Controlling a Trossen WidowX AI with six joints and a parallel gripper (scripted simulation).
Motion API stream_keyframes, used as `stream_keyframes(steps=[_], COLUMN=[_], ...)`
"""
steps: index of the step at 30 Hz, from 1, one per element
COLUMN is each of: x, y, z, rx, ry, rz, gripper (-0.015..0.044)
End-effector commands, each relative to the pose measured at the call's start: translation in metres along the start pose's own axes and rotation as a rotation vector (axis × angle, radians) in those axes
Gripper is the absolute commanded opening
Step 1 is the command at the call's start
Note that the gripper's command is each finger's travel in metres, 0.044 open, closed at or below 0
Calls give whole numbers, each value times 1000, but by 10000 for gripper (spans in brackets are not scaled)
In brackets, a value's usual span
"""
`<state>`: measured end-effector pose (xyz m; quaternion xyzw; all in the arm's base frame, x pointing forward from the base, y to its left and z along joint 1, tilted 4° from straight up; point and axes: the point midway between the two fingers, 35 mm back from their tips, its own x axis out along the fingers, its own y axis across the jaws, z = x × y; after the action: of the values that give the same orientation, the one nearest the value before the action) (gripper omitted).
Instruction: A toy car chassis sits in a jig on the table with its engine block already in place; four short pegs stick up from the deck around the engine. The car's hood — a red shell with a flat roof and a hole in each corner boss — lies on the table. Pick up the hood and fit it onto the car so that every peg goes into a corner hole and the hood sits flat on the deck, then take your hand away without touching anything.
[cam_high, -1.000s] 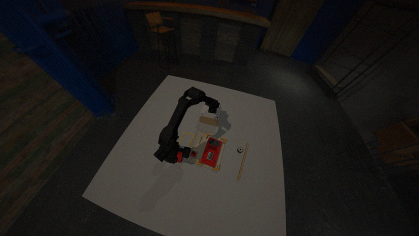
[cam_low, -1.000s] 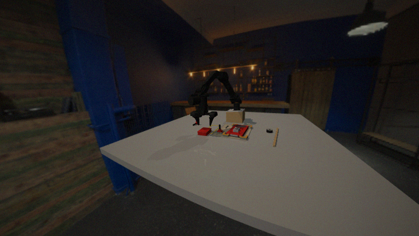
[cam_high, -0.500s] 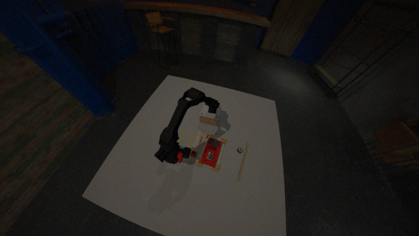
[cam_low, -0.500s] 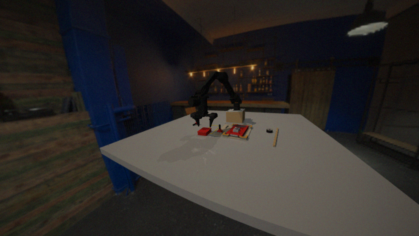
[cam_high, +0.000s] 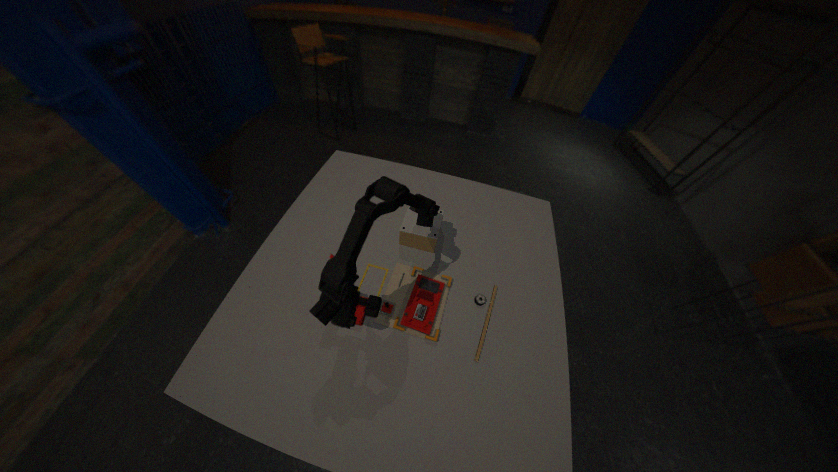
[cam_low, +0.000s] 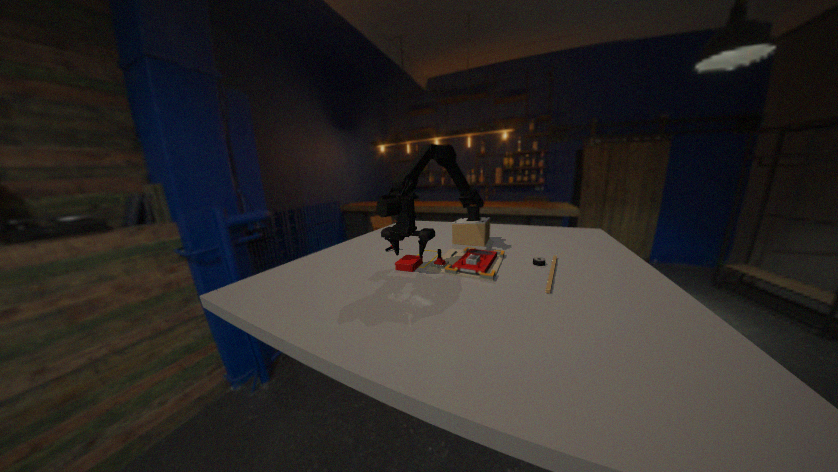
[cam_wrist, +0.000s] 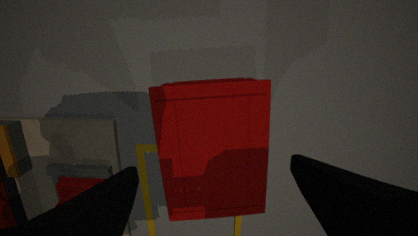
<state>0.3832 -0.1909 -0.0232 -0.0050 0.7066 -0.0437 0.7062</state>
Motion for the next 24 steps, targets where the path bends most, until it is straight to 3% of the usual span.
stream_keyframes(steps=[1,24], x=[4,16], y=[0,-1], z=[-1,-2], rx=[-6,-6], ry=[3,3], rz=[-1,-2], gripper=[440,440])
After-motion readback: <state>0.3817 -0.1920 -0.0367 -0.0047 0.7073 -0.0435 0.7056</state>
